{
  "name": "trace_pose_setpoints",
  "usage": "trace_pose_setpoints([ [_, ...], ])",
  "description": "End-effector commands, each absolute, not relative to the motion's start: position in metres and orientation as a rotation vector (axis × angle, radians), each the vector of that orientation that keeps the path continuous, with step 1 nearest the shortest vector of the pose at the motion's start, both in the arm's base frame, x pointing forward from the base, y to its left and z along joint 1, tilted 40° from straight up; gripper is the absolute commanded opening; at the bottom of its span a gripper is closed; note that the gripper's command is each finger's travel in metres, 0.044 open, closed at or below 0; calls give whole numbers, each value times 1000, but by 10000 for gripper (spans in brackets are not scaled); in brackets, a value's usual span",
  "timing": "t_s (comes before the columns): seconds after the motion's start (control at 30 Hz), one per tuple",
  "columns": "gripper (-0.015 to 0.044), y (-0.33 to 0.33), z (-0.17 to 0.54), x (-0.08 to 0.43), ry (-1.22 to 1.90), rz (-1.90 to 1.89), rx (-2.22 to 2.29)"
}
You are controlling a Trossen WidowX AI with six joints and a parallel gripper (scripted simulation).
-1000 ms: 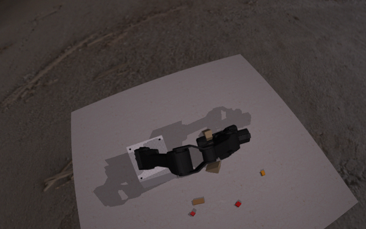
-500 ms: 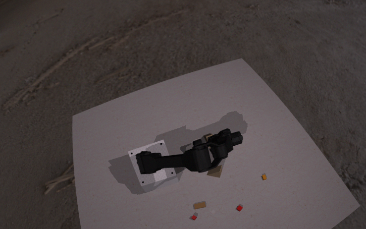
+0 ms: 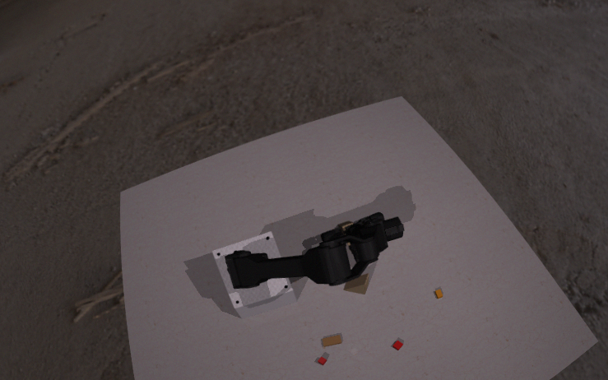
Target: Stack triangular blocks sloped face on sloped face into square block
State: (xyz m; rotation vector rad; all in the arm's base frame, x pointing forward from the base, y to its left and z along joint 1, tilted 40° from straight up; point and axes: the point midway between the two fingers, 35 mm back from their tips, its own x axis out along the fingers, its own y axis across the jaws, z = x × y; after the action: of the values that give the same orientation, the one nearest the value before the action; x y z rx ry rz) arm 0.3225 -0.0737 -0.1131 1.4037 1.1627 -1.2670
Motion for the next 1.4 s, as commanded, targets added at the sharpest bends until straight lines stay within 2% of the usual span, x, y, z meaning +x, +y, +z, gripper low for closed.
trace_pose_setpoints([
  [0.0,171,-74,-113,323,1162,-1266,1404],
  [0.23,124,-74,-113,323,1162,-1266,1404],
  [0.4,0,-72,-111,324,1162,-1266,1404],
  [1.07,0,-11,-39,333,1164,-1263,1408],
  [1.37,0,-8,-43,333,1179,-1262,1285],
])
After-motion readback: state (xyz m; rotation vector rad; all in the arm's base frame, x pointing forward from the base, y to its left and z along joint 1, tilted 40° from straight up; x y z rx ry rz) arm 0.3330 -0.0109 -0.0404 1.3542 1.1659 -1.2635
